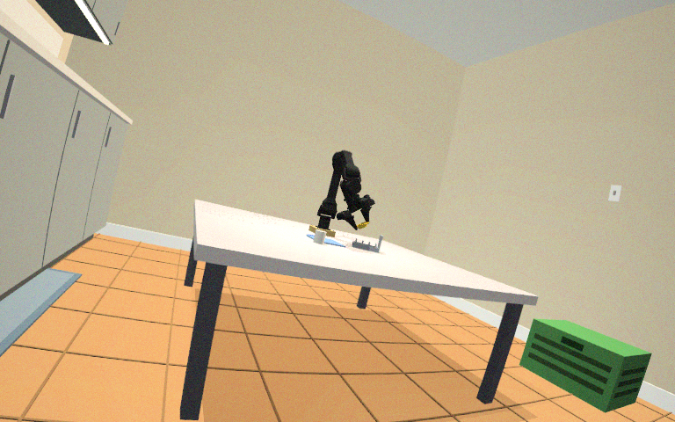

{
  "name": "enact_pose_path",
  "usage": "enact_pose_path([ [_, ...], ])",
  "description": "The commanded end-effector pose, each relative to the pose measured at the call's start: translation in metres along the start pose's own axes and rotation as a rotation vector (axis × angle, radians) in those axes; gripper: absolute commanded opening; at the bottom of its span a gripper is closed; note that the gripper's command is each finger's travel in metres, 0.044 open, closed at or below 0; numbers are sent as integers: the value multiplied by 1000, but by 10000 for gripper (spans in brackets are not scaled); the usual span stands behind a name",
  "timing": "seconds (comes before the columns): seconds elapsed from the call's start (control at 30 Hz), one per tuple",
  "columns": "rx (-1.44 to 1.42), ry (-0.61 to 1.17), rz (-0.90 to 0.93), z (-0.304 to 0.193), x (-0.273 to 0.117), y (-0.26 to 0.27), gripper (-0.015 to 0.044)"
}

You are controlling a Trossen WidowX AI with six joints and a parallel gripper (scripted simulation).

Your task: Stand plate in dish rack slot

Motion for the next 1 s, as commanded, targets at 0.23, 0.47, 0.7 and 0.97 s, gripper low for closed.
enact_pose_path([
  [0.23, -259, -187, 149, -6, 17, -12, 0],
  [0.47, -421, -326, 210, -14, 24, -17, 0],
  [0.7, -570, -472, 240, -23, 27, -21, 0],
  [0.97, -744, -647, 244, -35, 28, -22, 0],
])
Point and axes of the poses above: the point midway between the two fingers, 35 mm back from their tips, its own x axis out along the fingers, its own y axis across the jaws, z = x × y, the point moved 3 cm from there along -x, back along the fingers, and after that the axes turned 8 degrees about -x, right-handed, at the moved point
